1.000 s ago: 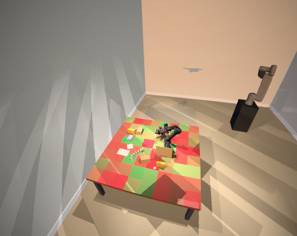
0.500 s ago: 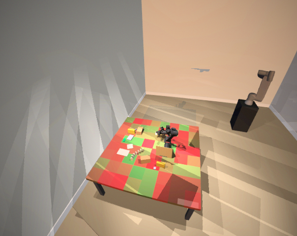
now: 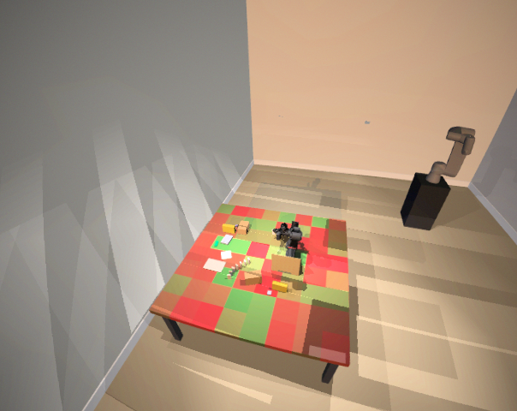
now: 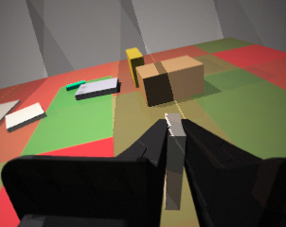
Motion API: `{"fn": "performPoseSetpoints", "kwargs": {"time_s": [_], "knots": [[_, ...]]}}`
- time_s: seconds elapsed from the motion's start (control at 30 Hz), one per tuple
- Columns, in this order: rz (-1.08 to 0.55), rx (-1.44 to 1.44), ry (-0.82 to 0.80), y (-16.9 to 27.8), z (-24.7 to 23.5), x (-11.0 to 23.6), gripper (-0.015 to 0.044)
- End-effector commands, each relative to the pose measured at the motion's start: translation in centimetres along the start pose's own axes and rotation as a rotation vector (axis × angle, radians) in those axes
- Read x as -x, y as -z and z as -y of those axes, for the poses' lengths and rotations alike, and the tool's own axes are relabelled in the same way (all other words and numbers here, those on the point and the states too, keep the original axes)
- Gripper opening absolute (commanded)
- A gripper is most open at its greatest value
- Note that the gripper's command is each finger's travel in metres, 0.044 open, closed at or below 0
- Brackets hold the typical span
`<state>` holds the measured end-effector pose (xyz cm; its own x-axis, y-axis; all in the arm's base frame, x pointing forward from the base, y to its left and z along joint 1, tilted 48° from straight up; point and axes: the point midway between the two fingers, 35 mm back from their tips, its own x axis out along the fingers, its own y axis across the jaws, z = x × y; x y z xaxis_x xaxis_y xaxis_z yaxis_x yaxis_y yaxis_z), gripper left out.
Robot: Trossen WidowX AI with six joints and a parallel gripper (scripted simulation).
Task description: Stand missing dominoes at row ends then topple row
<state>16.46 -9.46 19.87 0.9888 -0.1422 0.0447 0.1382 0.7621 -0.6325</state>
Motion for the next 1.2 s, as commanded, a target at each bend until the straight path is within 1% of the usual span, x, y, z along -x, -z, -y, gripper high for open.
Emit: {"fn": "performPoseSetpoints", "kwargs": {"time_s": [0.0, 0.1, 0.73, 1.17], "knots": [[0.021, 0.098, -0.013, 0.3, -0.7, 0.5, 0.0022], [0.027, 0.138, -0.018, 0.3, -1.0, 0.7, 0.0022], [0.027, 0.138, -0.018, 0.3, -1.0, 0.7, 0.0022], [0.02, 0.138, -0.027, 1.4, -0.3, 0.3, 0.0022]]}}
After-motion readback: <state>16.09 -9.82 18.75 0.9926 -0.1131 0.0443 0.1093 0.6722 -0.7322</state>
